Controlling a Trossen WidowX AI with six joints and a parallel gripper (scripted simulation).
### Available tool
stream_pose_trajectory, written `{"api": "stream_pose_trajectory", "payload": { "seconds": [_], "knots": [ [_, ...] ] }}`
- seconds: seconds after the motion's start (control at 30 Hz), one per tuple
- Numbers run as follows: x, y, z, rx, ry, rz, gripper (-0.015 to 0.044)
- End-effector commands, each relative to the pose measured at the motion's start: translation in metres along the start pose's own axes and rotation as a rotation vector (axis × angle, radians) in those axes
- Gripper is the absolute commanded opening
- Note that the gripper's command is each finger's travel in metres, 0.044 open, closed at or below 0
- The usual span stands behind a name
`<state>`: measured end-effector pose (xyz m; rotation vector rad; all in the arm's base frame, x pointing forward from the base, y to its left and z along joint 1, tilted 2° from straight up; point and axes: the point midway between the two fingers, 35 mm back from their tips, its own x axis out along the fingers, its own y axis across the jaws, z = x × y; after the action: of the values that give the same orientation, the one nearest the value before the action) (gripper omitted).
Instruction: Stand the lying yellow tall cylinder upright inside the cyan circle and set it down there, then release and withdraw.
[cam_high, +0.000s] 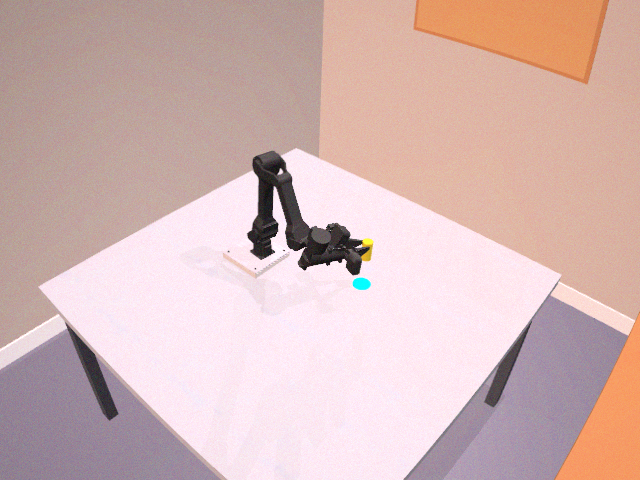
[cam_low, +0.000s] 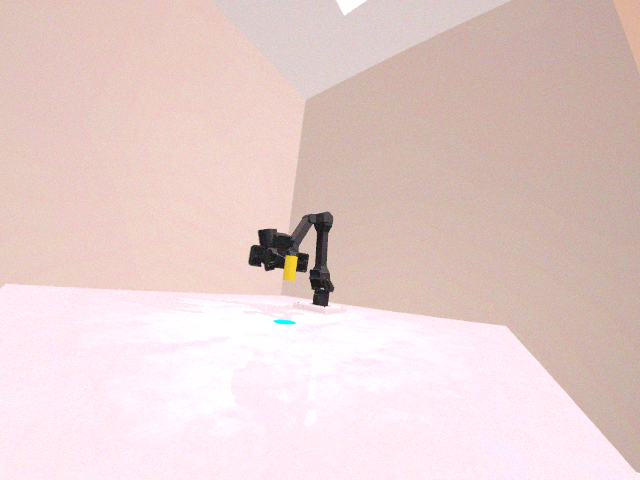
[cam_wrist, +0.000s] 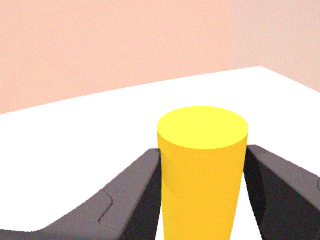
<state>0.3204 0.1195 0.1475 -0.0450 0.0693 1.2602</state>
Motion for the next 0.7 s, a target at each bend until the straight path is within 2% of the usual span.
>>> {"api": "stream_pose_trajectory", "payload": {
  "seconds": [0.0,0.47,0.67],
  "knots": [
    [-0.002,0.003,-0.001,0.002,-0.006,0.008,0.0105],
    [-0.001,0.003,-0.001,0.002,-0.006,0.008,0.0105],
    [0.001,0.0,-0.018,0.002,-0.006,0.008,0.0105]
  ]
}}
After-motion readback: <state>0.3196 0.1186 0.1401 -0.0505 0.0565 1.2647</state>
